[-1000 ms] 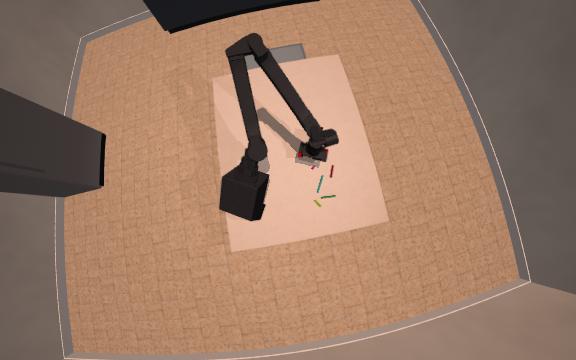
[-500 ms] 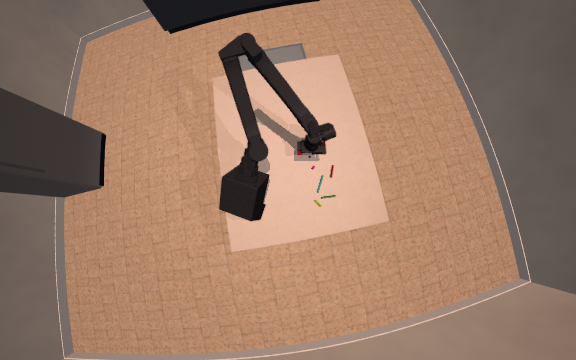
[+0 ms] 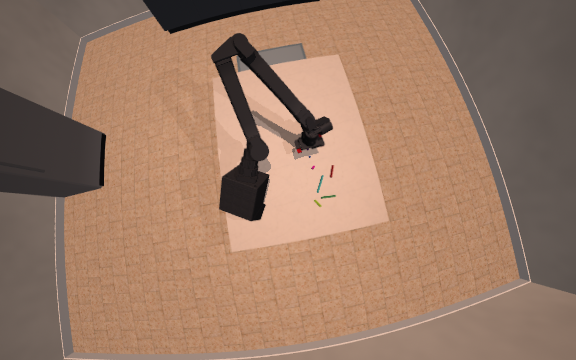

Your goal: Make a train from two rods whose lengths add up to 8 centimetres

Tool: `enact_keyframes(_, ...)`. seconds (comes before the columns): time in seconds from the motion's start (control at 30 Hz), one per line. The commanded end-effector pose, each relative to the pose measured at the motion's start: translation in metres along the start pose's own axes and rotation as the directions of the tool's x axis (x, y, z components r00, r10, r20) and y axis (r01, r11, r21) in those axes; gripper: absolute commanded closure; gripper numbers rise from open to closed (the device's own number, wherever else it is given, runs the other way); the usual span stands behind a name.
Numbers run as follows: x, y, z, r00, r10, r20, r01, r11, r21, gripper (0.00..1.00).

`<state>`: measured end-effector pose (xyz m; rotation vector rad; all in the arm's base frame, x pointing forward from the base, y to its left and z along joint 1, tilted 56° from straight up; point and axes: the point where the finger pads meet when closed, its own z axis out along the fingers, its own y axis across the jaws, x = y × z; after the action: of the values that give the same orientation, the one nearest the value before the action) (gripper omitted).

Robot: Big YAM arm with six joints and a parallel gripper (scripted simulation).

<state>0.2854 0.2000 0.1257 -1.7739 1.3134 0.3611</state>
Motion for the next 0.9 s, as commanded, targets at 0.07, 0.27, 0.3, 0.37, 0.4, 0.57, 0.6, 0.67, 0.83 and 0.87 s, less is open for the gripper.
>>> enact_keyframes(0.07, -0.019, -0.003, -0.001, 0.986, -0.169, 0.010, 0.169, 0.986, 0.017, 0.00)
enact_keyframes(0.27, -0.029, 0.001, 0.000, 0.965, -0.263, 0.012, 0.262, 0.965, 0.019, 0.00)
enact_keyframes(0.3, -0.029, 0.001, 0.000, 0.965, -0.262, 0.013, 0.262, 0.965, 0.018, 0.00)
enact_keyframes(0.37, -0.029, 0.001, 0.000, 0.965, -0.261, 0.013, 0.260, 0.965, 0.016, 0.00)
enact_keyframes(0.4, -0.029, 0.001, 0.000, 0.965, -0.261, 0.013, 0.260, 0.965, 0.016, 0.00)
enact_keyframes(0.57, -0.043, 0.002, 0.000, 0.921, -0.390, 0.013, 0.390, 0.920, 0.033, 0.00)
enact_keyframes(0.6, -0.046, 0.004, 0.000, 0.908, -0.418, 0.014, 0.418, 0.908, 0.035, 0.00)
enact_keyframes(0.67, -0.048, 0.004, 0.000, 0.903, -0.430, 0.015, 0.429, 0.903, 0.033, 0.00)
enact_keyframes(0.83, -0.040, 0.004, 0.003, 0.913, -0.408, 0.008, 0.408, 0.913, 0.019, 0.77)
enact_keyframes(0.87, -0.040, 0.004, 0.003, 0.913, -0.408, 0.008, 0.408, 0.913, 0.019, 0.77)
